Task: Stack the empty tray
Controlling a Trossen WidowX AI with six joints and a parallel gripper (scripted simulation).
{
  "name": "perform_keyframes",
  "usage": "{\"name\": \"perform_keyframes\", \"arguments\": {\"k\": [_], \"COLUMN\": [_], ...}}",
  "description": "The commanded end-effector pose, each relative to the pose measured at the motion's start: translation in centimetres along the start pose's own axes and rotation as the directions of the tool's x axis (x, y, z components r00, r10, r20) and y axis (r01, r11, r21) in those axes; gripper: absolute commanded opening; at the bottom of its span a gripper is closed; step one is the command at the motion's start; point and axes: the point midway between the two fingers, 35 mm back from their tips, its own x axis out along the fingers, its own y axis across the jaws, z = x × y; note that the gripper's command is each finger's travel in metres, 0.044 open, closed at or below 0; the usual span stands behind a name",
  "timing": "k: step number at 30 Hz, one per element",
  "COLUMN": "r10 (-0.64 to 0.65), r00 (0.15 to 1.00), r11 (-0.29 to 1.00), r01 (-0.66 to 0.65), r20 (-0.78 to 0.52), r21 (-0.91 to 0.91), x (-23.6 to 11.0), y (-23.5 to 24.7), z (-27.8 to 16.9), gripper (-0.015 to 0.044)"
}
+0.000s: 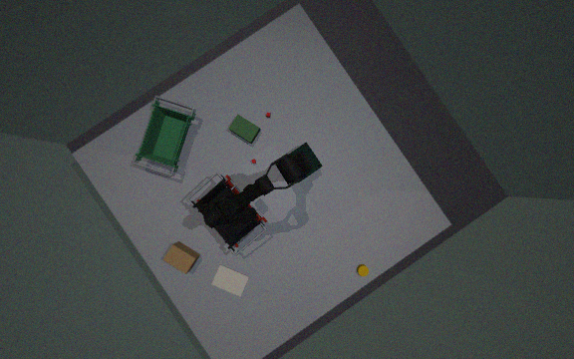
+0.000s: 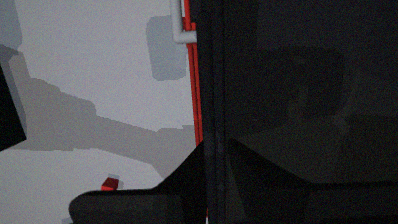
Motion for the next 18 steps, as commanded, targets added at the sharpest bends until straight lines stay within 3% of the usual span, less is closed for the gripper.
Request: {"name": "perform_keyframes", "arguments": {"k": [1,18], "r10": [0.026,0.026], "r00": [1.0,1.0], "r11": [1.0,1.0], "r01": [-0.026,-0.026], "r20": [-0.001,-0.001], "r21": [-0.004,-0.004], "x": [0.5,1.3], "y": [0.5,0.7], "z": [0.0,0.0], "gripper": [0.0,0.0]}}
